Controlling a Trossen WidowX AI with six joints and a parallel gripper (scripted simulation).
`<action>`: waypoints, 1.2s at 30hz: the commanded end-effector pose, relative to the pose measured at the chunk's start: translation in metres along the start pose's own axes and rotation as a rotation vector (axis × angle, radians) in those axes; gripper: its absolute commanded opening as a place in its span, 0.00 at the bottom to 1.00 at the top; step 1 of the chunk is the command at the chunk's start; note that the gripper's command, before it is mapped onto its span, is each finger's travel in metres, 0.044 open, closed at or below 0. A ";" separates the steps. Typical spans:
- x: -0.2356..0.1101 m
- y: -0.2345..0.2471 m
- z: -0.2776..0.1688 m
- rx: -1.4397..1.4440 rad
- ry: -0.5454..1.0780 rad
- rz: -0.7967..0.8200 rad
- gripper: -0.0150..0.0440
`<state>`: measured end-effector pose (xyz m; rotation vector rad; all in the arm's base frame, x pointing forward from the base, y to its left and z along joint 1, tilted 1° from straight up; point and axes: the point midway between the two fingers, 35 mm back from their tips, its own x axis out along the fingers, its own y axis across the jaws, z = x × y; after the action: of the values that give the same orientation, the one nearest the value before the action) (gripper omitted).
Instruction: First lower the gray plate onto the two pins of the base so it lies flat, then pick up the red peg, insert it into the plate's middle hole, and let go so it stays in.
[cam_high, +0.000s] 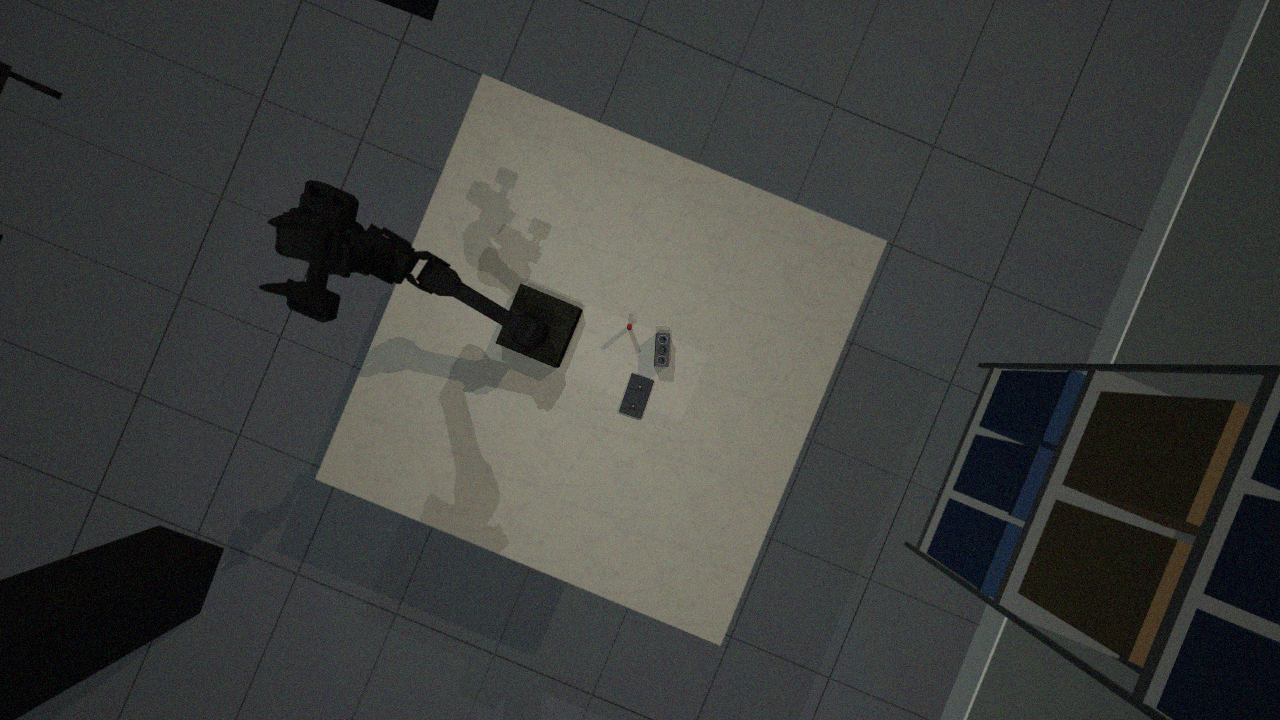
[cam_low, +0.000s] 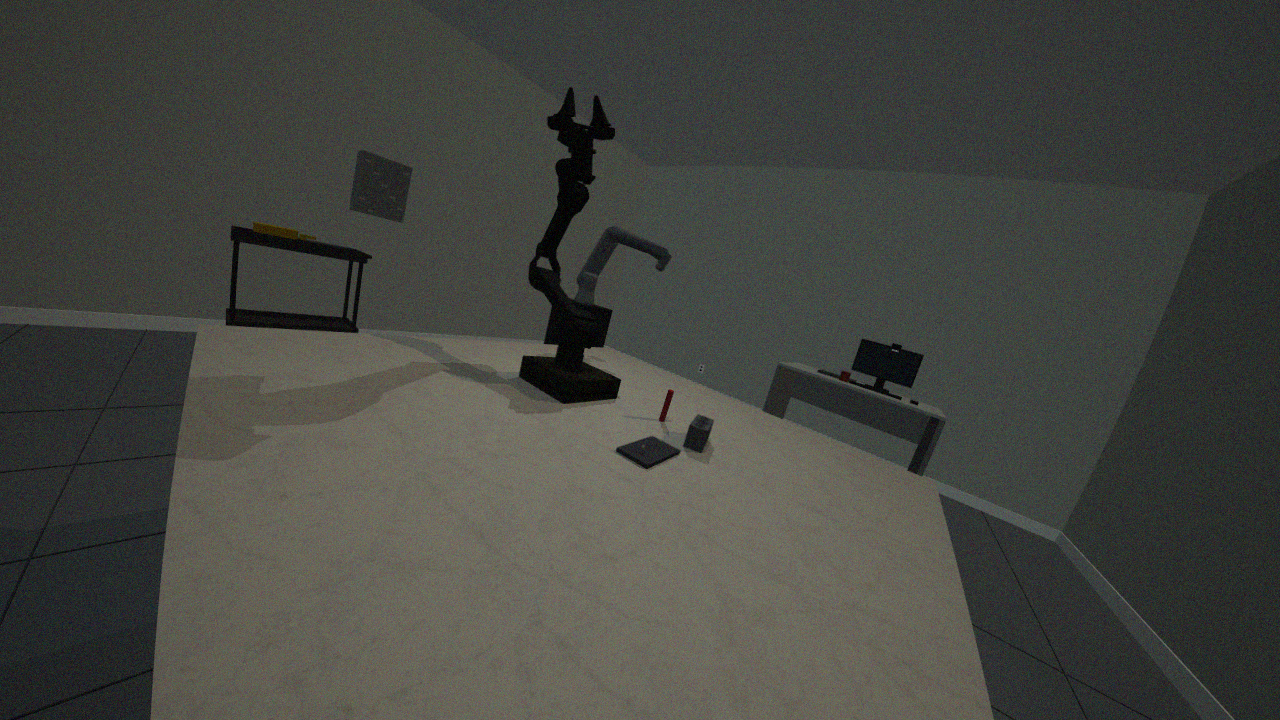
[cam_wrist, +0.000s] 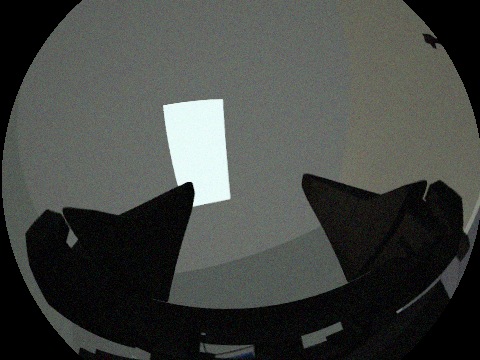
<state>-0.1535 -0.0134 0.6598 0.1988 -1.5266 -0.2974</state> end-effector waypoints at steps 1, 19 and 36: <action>0.000 0.000 0.000 0.000 0.000 0.000 0.98; 0.001 -0.008 -0.224 0.194 0.628 -0.013 1.00; -0.089 -0.022 -0.433 0.324 1.180 -0.224 1.00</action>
<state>0.2438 -0.0351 0.5767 0.6205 -0.4743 -0.0620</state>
